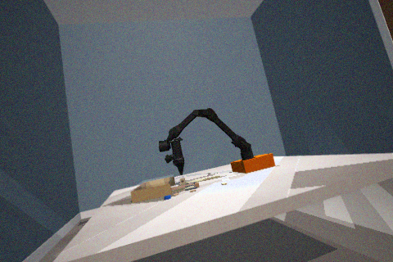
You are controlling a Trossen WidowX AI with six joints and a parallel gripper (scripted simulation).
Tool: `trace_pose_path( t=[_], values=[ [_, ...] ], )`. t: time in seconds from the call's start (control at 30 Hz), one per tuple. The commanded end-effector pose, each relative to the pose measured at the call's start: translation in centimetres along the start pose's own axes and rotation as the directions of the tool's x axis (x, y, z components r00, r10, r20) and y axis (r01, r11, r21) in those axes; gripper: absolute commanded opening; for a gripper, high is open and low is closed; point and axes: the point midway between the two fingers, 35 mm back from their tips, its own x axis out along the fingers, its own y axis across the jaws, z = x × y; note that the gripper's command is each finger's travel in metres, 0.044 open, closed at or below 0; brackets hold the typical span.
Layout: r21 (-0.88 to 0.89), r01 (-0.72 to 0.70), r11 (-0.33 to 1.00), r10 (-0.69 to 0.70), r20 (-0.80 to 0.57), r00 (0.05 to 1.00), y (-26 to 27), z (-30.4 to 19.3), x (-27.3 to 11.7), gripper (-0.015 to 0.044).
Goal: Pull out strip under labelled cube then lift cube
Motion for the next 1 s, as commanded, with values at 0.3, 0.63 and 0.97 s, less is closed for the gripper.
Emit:
trace_pose_path(
  t=[0.3,0.63,0.97],
  values=[
    [0.004,0.002,1.000,-0.002,0.004,1.000,0.0,0.2,2.1,0.0250],
    [0.004,0.002,1.000,-0.002,0.004,1.000,0.0,0.1,3.7,0.0250],
    [0.004,0.000,1.000,0.000,0.003,1.000,0.0,0.1,4.5,0.0224]
  ],
)
